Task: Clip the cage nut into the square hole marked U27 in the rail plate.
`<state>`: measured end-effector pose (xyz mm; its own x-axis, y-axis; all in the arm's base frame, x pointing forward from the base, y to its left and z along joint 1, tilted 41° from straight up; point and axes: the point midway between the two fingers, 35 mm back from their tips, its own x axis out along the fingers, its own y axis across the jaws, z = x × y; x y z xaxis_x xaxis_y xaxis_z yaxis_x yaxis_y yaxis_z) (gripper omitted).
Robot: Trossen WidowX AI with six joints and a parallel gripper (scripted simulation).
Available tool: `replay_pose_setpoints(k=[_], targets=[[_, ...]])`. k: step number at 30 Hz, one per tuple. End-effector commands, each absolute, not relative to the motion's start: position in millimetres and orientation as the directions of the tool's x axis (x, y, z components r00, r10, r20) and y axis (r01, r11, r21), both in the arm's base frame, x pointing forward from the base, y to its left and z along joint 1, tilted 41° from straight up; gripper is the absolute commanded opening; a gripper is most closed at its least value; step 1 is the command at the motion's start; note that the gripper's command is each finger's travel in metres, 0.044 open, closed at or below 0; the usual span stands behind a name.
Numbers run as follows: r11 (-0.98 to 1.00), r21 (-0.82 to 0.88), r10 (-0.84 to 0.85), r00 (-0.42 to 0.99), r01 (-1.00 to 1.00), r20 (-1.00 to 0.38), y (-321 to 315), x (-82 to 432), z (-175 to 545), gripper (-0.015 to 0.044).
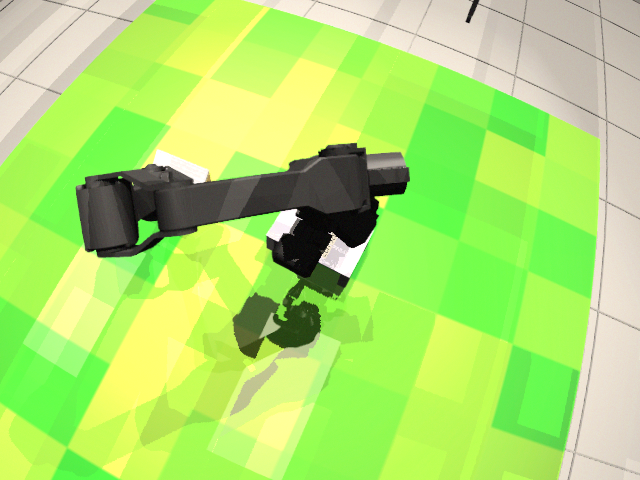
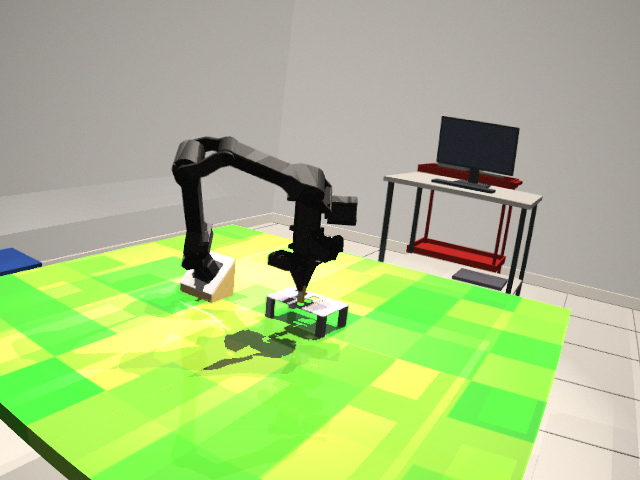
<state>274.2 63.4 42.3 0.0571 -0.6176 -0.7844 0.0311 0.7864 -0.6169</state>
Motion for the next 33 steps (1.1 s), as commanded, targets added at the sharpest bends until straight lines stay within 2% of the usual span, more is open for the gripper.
replay_pose_setpoints(k=[1, 33], targets=[[0.783, -0.622, -0.622, 0.054, 0.027, -0.781, 57.2, 273.6, 36.8, 0.0032], [0.773, -0.634, -0.635, 0.053, 0.028, -0.771, 55.3, 273.7, 32.8, 0.0032]])
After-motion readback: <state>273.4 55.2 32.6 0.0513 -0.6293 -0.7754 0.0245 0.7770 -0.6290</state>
